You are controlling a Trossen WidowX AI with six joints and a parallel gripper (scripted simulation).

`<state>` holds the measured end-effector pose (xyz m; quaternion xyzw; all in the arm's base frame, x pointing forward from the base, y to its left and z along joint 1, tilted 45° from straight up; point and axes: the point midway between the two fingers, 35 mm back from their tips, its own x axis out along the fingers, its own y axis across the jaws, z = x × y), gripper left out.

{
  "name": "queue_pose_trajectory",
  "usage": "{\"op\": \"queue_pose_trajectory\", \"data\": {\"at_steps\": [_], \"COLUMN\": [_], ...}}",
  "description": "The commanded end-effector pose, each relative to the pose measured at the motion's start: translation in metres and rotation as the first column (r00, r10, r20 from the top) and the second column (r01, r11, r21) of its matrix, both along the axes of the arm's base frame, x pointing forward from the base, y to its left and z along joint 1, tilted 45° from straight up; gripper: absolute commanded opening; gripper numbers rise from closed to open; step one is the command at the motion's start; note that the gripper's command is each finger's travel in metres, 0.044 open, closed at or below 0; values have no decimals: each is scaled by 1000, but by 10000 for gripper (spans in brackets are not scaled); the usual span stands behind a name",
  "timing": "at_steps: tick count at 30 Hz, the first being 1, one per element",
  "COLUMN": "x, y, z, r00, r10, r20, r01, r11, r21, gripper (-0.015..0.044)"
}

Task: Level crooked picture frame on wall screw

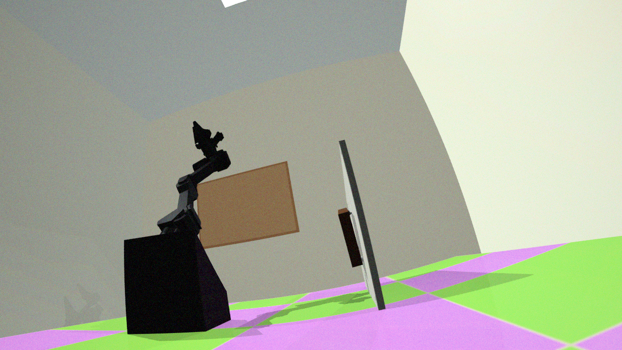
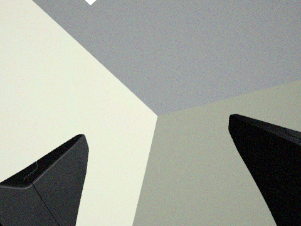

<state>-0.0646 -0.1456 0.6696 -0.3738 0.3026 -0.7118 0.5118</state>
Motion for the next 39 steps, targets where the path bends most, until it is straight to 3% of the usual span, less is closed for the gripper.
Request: {"op": "queue_pose_trajectory", "data": {"at_steps": [1, 6, 14, 22, 31, 39], "x": [1, 38, 113, 185, 242, 263], "y": [0, -2, 15, 55, 122, 185], "z": [0, 1, -19, -74, -176, -296], "r00": [1000, 967, 748, 420, 58, -146], "r10": [3, 88, 152, 103, -139, -464], "r20": [-9, -240, -646, -902, -989, -874], "r01": [-3, -96, -263, -473, -699, -859], "r11": [1000, 995, 962, 873, 702, 497], "r21": [-1, -22, -78, -121, -139, -121], "gripper": [374, 260, 260, 260, 260, 260]}}
